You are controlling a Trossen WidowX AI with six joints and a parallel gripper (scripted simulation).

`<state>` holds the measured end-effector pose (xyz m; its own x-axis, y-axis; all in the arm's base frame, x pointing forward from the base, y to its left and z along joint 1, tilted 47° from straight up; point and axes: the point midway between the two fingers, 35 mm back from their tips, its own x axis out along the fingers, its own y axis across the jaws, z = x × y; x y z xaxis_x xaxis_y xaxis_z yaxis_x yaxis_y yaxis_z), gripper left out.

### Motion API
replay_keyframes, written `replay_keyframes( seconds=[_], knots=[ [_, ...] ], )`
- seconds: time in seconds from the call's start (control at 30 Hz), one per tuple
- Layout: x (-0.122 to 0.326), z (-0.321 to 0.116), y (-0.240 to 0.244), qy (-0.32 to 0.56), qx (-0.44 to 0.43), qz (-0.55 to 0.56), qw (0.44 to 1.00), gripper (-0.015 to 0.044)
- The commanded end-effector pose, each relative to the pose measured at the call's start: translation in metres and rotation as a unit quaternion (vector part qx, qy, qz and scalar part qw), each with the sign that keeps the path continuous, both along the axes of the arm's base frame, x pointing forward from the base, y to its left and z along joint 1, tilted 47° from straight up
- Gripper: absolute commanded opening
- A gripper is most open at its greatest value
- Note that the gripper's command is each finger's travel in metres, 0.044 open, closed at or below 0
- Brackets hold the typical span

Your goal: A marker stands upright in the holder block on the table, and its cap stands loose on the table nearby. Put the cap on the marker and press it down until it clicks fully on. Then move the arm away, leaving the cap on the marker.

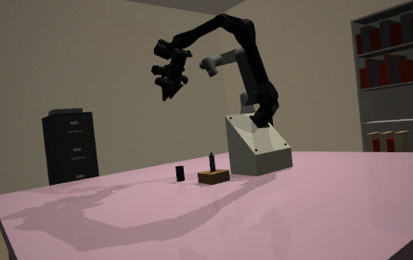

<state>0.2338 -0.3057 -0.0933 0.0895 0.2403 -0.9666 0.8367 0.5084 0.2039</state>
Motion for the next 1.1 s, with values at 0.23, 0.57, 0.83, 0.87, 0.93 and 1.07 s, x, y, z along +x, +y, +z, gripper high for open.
replay_keyframes(
  seconds=[0.23, 0.57, 0.83, 0.87, 0.93, 1.07],
  knots=[
    [0.072, -0.015, 0.156, -0.164, 0.132, 0.391, 0.896, 0.0244],
    [0.073, -0.012, 0.255, -0.282, 0.199, 0.568, 0.747, 0.0244],
    [0.078, -0.013, 0.258, -0.282, 0.199, 0.568, 0.747, 0.0244],
    [0.079, -0.019, 0.264, -0.282, 0.199, 0.568, 0.747, 0.0244],
    [0.081, -0.034, 0.279, -0.282, 0.200, 0.568, 0.747, 0.0244],
    [0.082, -0.036, 0.281, -0.282, 0.200, 0.568, 0.747, 0.0244]
  ],
)
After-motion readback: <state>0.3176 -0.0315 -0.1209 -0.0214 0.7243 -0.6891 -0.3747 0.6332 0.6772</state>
